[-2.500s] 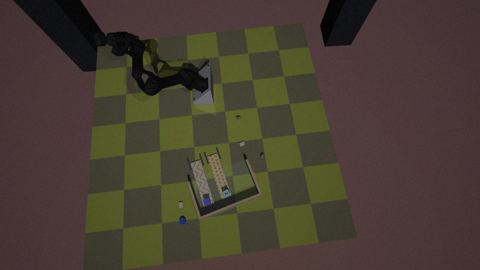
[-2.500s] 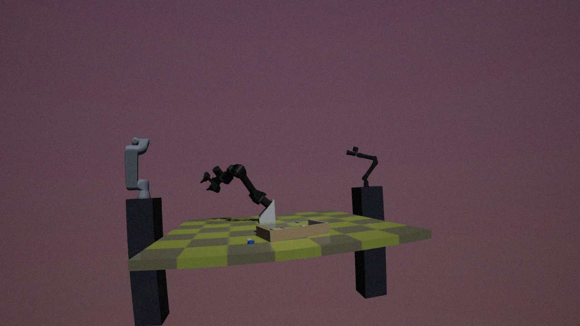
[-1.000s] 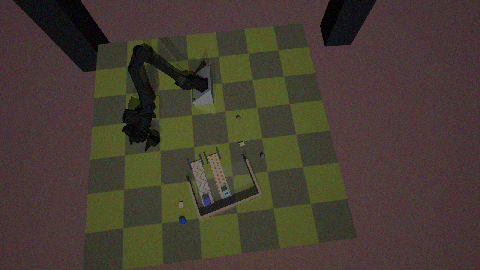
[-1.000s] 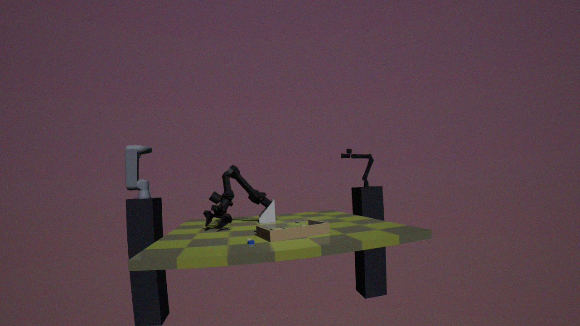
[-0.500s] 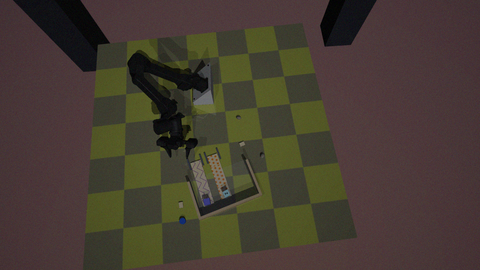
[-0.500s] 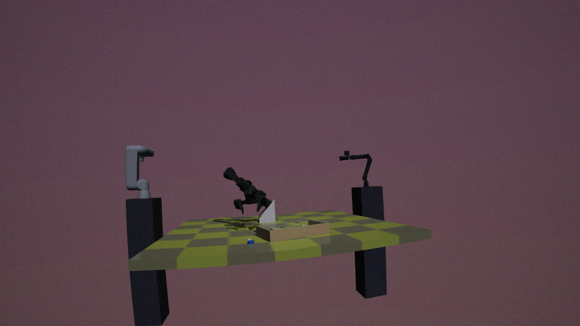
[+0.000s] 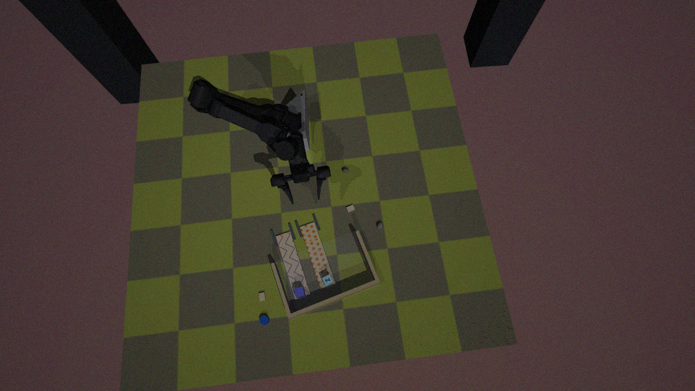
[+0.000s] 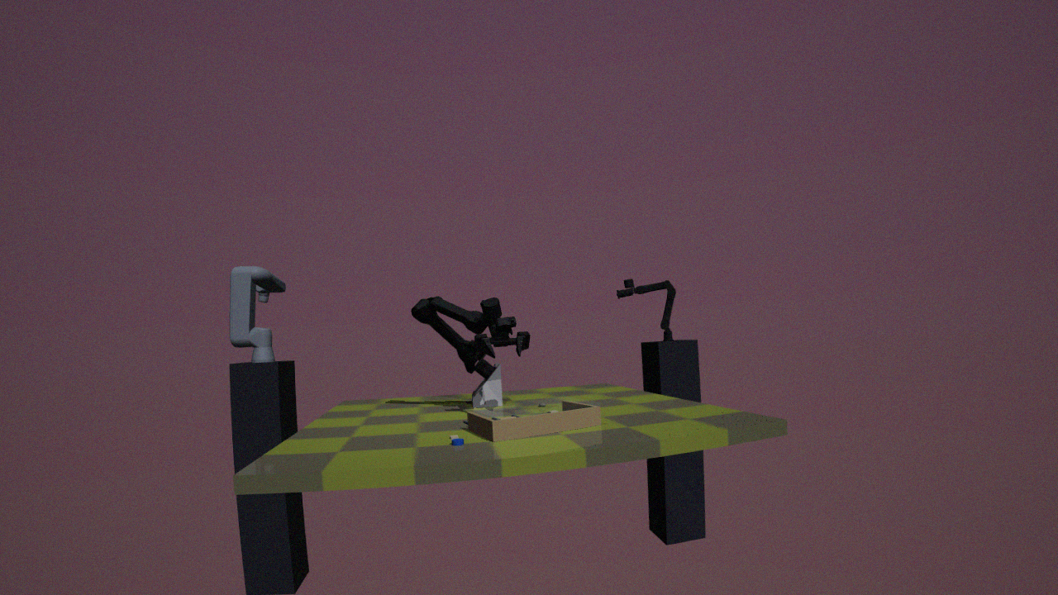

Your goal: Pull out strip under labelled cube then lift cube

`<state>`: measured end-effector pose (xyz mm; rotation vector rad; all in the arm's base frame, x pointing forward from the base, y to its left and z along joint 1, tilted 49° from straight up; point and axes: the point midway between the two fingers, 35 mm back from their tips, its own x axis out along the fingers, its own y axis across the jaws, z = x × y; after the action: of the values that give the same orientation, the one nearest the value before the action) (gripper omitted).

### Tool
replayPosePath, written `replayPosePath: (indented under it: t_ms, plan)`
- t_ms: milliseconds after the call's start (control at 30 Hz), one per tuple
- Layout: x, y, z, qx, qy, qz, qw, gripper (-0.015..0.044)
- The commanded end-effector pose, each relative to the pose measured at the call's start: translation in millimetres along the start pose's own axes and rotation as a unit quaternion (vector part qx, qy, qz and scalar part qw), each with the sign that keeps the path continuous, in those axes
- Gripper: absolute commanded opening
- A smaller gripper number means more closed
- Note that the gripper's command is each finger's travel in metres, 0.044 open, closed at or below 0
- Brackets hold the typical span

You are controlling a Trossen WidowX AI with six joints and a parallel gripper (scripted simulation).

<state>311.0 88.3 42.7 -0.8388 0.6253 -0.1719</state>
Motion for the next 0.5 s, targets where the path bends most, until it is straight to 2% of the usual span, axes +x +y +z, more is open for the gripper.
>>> replayPosePath:
  t_ms: [0,33,167,467]
  plan:
    - [-2.6,1.7,-2.6,-0.001,0.001,-0.007,1.000,0.0400]
    - [-2.6,1.7,-2.6,-0.001,0.001,-0.007,1.000,0.0400]
    - [9.4,4.7,-0.6,-0.008,0.025,0.001,1.000,0.0295]
    - [62.7,11.7,-5.5,-0.037,0.168,0.026,0.985,0.0059]
